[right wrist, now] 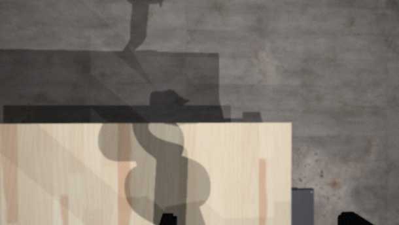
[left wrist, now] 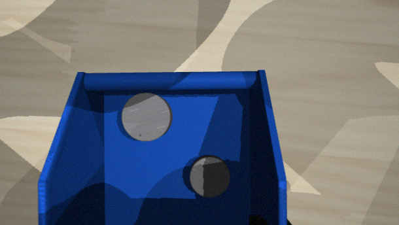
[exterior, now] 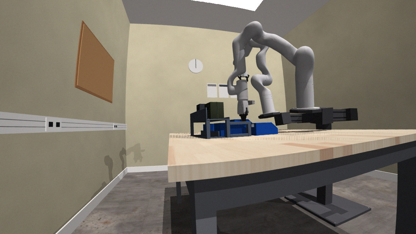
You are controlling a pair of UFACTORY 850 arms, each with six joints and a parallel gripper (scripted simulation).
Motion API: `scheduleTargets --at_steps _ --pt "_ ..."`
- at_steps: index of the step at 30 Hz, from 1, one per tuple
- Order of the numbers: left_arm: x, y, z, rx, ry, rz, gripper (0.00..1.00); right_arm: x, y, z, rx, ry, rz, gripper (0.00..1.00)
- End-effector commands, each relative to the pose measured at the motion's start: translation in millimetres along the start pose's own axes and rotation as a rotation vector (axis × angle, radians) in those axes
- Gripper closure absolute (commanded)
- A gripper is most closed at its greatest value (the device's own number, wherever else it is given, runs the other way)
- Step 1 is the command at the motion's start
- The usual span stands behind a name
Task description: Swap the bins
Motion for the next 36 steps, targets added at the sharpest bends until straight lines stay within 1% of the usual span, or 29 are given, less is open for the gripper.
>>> scheduleTargets --at_steps 1,7,12,20,22,25,36 --pt "0.5 -0.3 -0.6 0.000 0.001 -0.001 1.00 0.9 0.0 0.3 0.000 0.002 0.000 0.00" --pt "0.4 3.0 -0.6 0.000 0.001 -0.001 1.00 0.9 0.0 0.3 0.000 0.002 0.000 0.00" --pt "0.1 14.1 -0.6 0.000 0.001 -0.001 1.00 0.9 0.0 0.3 0.000 0.002 0.000 0.00" --pt "-0.8 46.9 -0.5 -0.001 0.001 -0.001 1.00 0.9 0.0 0.3 0.000 0.002 0.000 0.00" --pt "-0.8 46.9 -0.5 -0.001 0.001 -0.001 1.00 0.9 0.0 0.3 0.000 0.002 0.000 0.00" --pt "-1.2 63.6 -0.5 -0.002 0.001 -0.001 1.00 0.9 0.0 0.3 0.000 0.002 0.000 0.00" --pt "-2.4 108.0 -0.3 -0.003 0.001 -0.001 1.00 0.9 0.0 0.3 0.000 0.002 0.000 0.00"
Point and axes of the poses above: on each arm, the point where the finger pads meet when closed, its own x axis back along the fingers, its own y axis across the jaws, z = x × y, the point moved 6 cm from there along x, back along the fingers, and after that the axes turned 4 degrees about x, right-handed, at the moved point
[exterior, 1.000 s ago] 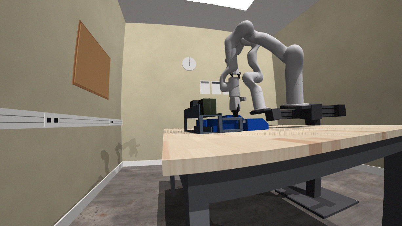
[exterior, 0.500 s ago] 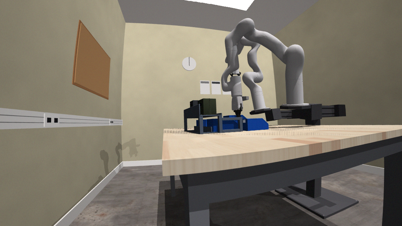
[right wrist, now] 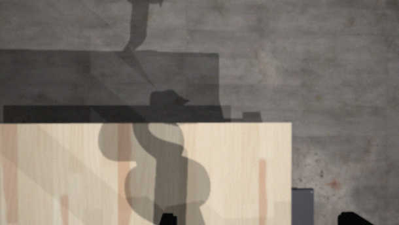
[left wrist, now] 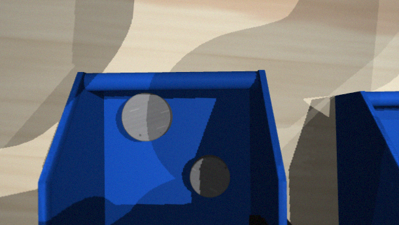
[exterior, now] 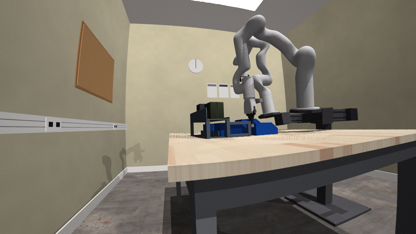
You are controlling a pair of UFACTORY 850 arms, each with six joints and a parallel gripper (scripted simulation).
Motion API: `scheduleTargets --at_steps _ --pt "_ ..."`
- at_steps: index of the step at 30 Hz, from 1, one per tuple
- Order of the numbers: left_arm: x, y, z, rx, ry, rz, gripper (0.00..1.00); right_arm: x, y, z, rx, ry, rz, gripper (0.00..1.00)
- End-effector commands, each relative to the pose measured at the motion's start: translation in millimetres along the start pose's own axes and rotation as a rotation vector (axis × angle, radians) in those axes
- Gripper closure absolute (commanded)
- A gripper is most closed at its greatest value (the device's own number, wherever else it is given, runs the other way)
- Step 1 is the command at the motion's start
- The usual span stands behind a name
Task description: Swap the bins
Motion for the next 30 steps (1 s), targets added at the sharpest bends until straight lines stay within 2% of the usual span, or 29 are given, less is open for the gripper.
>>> scheduleTargets --at_steps 1,9,24,30 --pt "-0.8 21.3 0.7 0.001 -0.023 0.028 1.00 0.9 0.0 0.3 0.000 0.002 0.000 0.00" --pt "-1.6 36.8 0.8 0.001 -0.023 0.028 1.00 0.9 0.0 0.3 0.000 0.002 0.000 0.00" --pt "-1.7 37.4 0.7 0.001 -0.023 0.028 1.00 0.9 0.0 0.3 0.000 0.002 0.000 0.00" --pt "-1.2 36.2 -18.3 0.001 -0.023 0.028 1.00 0.9 0.0 0.3 0.000 0.002 0.000 0.00"
Point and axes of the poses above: on each arm, the point where the finger pads meet when closed, its own x axis back along the fingers, its own y axis across the jaws, z = x × y, the point moved 6 cm from there along x, back along the fingers, and after that the axes turned 4 degrees about x, right-handed, at the moved point
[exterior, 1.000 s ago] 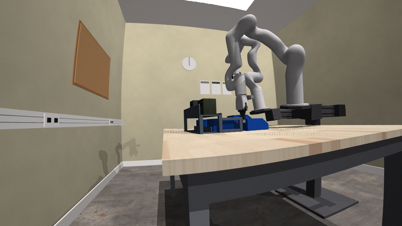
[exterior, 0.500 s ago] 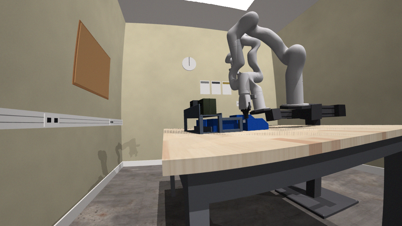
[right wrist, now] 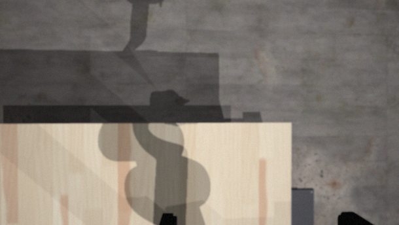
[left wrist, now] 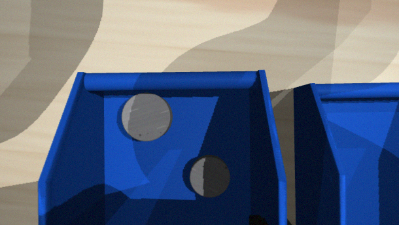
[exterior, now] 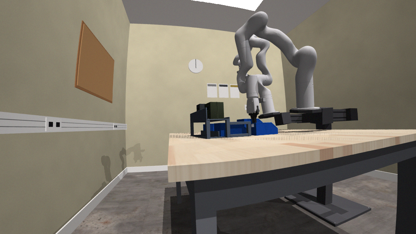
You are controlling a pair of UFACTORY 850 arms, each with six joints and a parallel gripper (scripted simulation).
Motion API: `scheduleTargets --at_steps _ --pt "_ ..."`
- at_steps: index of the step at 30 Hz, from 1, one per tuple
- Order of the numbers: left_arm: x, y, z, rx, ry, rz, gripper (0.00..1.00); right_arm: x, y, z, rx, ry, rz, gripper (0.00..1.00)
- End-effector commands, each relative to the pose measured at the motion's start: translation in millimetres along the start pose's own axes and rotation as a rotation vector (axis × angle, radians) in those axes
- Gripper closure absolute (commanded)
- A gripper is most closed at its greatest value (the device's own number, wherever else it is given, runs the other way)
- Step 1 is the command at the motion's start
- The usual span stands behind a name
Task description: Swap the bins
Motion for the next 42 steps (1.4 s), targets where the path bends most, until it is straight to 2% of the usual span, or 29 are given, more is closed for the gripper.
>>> scheduleTargets --at_steps 1,5,9,42 --pt "0.3 -1.6 -18.5 0.000 -0.001 -0.001 1.00 0.9 0.0 0.3 0.000 0.002 0.000 0.00" --pt "0.3 -2.5 -32.3 0.000 -0.001 -0.001 1.00 0.9 0.0 0.3 0.000 0.002 0.000 0.00" --pt "0.3 -2.6 -34.2 0.000 -0.001 -0.001 1.00 0.9 0.0 0.3 0.000 0.002 0.000 0.00" --pt "1.1 -2.4 -36.1 0.000 0.019 -0.004 1.00 0.9 0.0 0.3 0.000 0.002 0.000 0.00"
Point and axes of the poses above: on each arm, the point where the finger pads meet when closed, its own x axis back along the fingers, its own y axis across the jaws, z = x × y, the point moved 6 cm from there along x, back along the fingers, and after that the axes turned 4 degrees about x, right-handed, at the moved point
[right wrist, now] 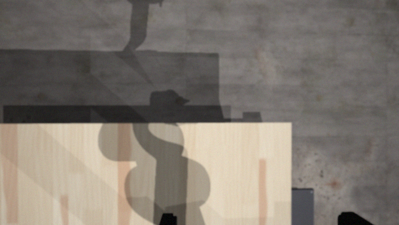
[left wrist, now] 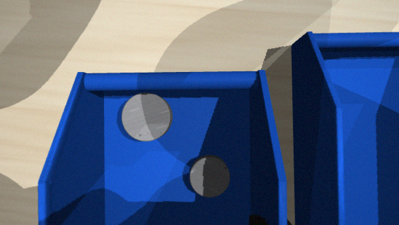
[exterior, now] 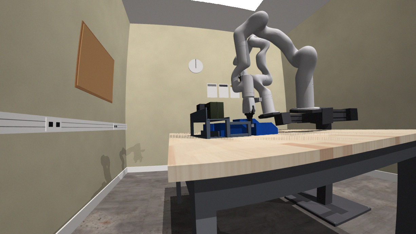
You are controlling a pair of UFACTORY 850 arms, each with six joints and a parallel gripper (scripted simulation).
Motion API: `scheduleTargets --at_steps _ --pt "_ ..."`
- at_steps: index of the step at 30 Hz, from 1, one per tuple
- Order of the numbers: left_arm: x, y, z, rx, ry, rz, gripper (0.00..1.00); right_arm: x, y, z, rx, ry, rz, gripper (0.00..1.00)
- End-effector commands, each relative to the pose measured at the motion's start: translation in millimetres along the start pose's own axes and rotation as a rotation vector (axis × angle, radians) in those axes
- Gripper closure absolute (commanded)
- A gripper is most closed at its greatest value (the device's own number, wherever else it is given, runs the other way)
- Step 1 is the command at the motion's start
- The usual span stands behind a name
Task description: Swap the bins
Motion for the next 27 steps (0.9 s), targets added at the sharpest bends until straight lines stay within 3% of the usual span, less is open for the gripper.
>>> scheduleTargets --at_steps 1,27 --pt "0.7 -0.5 -1.3 0.000 0.009 -0.003 1.00 0.9 0.0 0.3 0.000 0.002 0.000 0.00" --pt "3.9 -1.1 -8.2 0.000 0.081 -0.008 1.00 0.9 0.0 0.3 0.000 0.002 0.000 0.00"
Point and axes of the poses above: on each arm, the point where the finger pads meet when closed, its own x axis back along the fingers, its own y axis across the jaws, z = x × y, the point moved 6 cm from there along x, back along the fingers, and after that the axes turned 4 degrees about x, right-handed, at the moved point
